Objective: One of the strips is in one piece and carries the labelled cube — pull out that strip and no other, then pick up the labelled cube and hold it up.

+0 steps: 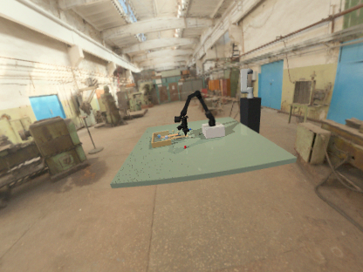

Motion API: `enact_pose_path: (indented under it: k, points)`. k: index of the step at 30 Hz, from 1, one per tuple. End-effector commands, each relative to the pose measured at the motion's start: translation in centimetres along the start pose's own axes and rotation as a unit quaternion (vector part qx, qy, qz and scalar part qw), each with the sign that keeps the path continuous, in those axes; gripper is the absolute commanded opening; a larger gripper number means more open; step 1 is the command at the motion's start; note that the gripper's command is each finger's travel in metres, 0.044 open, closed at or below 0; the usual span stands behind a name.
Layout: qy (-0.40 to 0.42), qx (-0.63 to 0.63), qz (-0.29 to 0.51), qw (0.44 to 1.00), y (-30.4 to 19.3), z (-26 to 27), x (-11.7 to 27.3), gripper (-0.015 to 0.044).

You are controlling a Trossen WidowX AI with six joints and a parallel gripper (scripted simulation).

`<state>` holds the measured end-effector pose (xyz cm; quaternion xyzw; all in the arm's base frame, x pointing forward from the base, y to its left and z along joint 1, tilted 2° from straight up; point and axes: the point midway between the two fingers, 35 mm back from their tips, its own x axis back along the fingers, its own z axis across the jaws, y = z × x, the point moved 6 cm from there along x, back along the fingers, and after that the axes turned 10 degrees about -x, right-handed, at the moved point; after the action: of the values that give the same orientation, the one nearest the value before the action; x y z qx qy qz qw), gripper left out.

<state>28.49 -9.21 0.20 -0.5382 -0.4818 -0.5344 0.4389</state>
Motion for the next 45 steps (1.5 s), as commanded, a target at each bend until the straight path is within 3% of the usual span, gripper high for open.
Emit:
enact_pose_path:
  k: [1,45]
  points:
    - [0.002,0.001,0.012,1.000,-1.3,-0.1,-0.4,0.0000]
    - [0.001,0.002,0.015,1.000,-7.7,-1.2,-0.3,0.0000]
